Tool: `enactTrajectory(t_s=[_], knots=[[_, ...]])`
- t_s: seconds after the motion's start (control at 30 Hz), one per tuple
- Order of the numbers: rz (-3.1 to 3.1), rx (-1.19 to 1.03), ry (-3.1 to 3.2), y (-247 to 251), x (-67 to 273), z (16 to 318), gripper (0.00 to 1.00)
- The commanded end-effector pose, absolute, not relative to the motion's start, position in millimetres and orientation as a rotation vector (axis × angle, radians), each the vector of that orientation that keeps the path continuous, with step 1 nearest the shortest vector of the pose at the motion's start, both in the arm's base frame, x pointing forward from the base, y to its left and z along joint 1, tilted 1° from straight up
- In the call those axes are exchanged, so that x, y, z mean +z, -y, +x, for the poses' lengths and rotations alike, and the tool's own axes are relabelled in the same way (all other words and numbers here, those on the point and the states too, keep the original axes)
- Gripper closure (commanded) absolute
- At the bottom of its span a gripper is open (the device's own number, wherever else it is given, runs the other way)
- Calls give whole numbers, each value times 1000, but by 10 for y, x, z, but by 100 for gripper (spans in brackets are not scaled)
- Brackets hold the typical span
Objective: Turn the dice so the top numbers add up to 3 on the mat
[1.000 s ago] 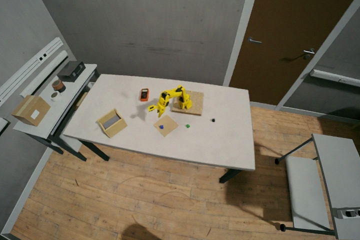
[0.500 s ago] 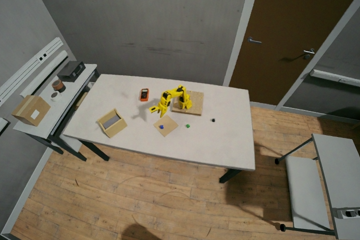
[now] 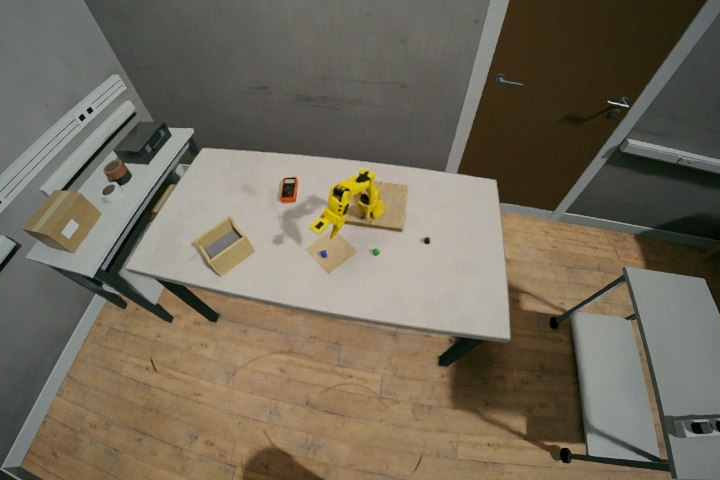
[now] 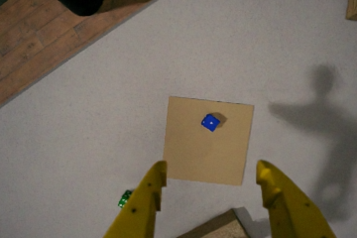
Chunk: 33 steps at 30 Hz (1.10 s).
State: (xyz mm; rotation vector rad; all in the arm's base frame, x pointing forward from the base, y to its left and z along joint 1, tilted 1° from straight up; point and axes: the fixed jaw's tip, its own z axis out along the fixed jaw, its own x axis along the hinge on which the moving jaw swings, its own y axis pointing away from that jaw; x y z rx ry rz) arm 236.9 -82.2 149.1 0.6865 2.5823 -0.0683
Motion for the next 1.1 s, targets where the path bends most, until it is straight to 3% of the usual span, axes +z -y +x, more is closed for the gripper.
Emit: enactTrajectory(t_s=[0.0,1.07], knots=[[449,-98,-2609,692,1496,2362,72],[-1488,-332,-2240,-190,1234,2039,72]])
